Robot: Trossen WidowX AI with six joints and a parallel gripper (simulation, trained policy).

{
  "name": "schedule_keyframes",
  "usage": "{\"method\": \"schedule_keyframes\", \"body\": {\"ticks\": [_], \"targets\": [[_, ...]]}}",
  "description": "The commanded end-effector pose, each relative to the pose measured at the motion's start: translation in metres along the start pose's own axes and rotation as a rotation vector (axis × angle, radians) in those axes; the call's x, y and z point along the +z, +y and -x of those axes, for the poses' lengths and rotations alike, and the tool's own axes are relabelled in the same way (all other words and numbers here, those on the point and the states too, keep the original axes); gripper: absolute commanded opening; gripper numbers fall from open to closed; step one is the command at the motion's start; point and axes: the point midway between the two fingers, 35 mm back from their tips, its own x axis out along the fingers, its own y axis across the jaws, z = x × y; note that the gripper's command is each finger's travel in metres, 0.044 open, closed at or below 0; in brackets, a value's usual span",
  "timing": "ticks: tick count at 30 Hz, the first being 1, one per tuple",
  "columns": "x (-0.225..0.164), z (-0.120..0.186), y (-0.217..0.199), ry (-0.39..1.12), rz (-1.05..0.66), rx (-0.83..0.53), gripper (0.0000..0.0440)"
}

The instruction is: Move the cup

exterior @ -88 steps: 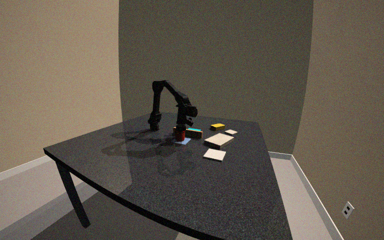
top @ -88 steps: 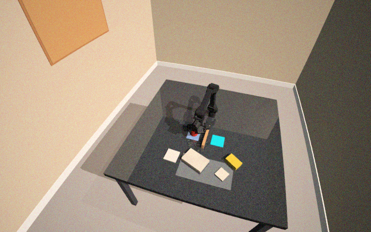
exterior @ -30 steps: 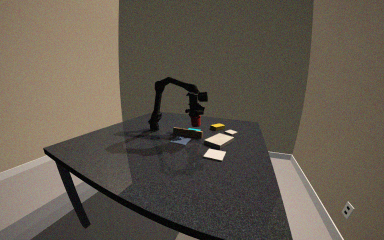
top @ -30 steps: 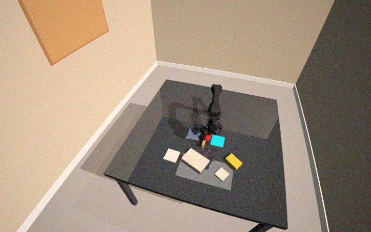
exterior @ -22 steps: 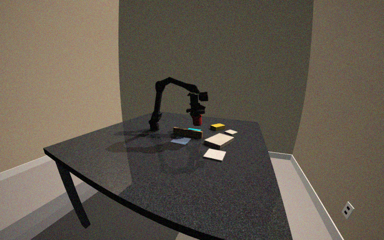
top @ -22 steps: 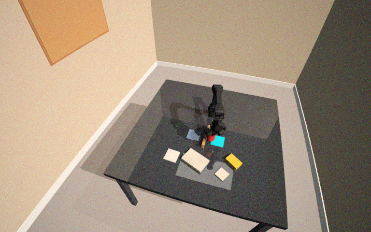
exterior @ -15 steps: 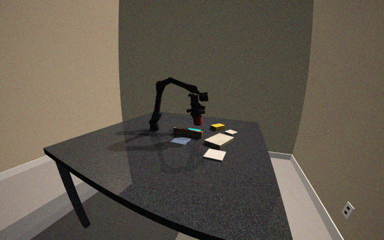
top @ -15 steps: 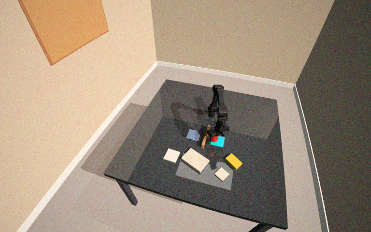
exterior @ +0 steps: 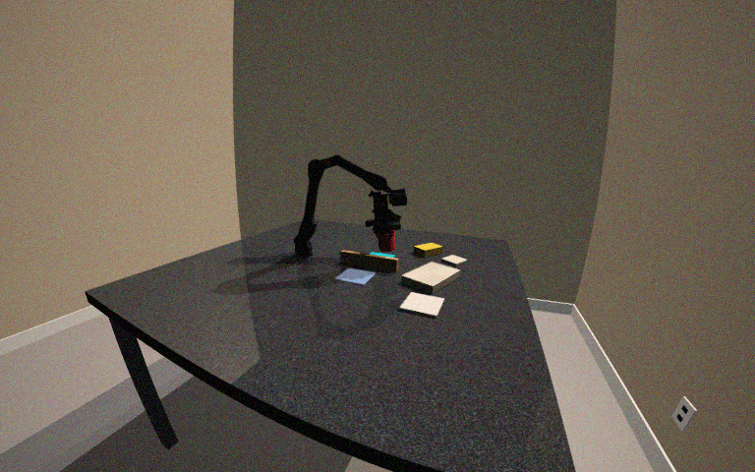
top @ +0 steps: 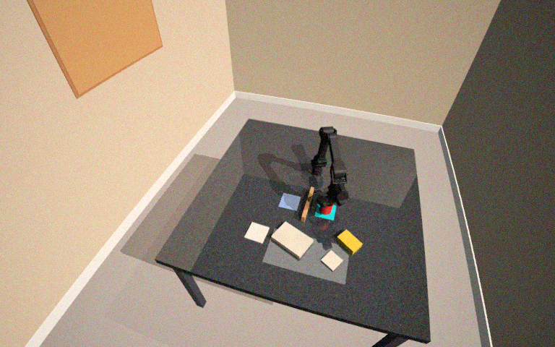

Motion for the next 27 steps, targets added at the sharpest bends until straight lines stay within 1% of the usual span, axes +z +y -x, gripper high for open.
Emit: {"method": "schedule_keyframes", "body": {"ticks": [1,9,14,18,22,27], "targets": [[-0.002,-0.009,0.006,0.007,-0.011,-0.003,0.0],[-0.008,-0.027,0.017,0.024,-0.027,-0.003,0.0009],[-0.01,-0.035,0.019,0.021,-0.039,-0.01,0.0042],[-0.007,-0.033,0.017,-0.006,-0.052,-0.012,0.007],[-0.003,-0.026,0.015,-0.045,-0.064,-0.016,0.0115],[-0.003,-0.016,0.016,-0.084,-0.065,-0.011,0.0129]]}}
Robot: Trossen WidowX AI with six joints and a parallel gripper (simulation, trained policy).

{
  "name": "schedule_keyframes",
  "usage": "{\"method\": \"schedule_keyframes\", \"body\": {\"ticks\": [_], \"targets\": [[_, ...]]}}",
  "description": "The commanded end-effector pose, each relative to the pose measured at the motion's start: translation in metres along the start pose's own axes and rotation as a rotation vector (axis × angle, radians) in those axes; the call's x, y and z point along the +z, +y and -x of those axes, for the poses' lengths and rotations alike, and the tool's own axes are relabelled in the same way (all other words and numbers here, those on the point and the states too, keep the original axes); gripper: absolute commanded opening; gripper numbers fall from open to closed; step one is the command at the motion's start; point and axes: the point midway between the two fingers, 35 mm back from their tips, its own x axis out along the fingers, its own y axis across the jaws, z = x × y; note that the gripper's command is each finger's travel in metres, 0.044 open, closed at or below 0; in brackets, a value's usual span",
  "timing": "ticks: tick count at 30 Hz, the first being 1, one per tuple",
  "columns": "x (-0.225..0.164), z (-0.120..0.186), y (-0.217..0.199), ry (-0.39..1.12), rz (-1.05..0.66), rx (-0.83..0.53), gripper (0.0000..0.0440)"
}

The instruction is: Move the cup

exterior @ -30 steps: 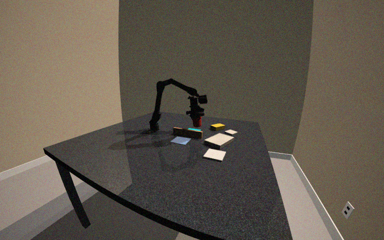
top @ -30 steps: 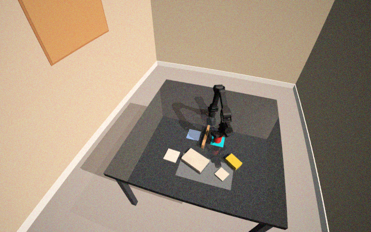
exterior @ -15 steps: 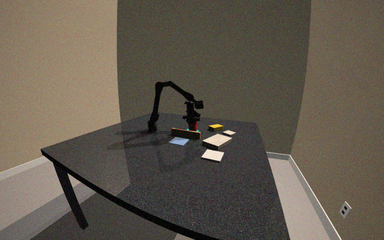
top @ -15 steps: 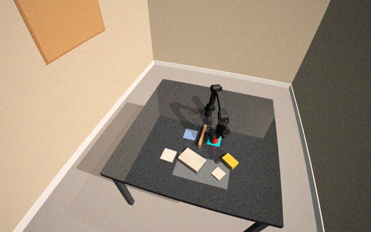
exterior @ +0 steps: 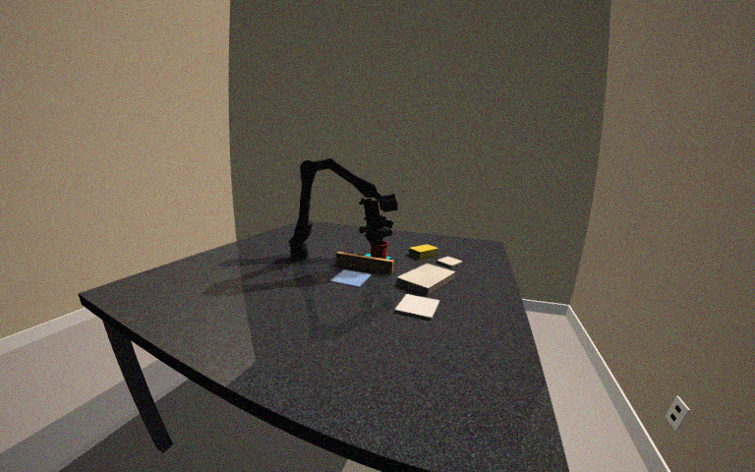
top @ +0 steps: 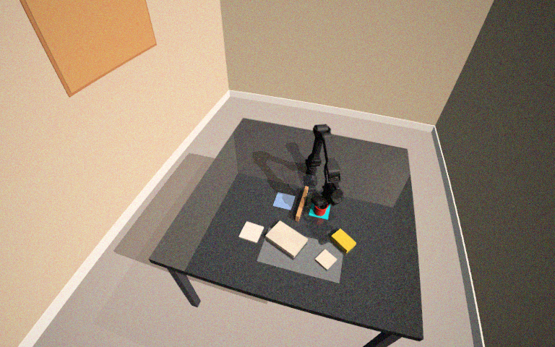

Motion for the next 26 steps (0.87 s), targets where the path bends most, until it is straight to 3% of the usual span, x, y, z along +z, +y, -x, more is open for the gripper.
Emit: {"method": "schedule_keyframes", "body": {"ticks": [1,13,26], "targets": [[-0.001,0.006,0.002,-0.022,-0.007,0.008,0.0132],[-0.007,0.028,0.005,-0.089,-0.015,0.015,0.0182],[-0.005,0.063,0.002,-0.19,-0.034,-0.005,0.0274]]}}
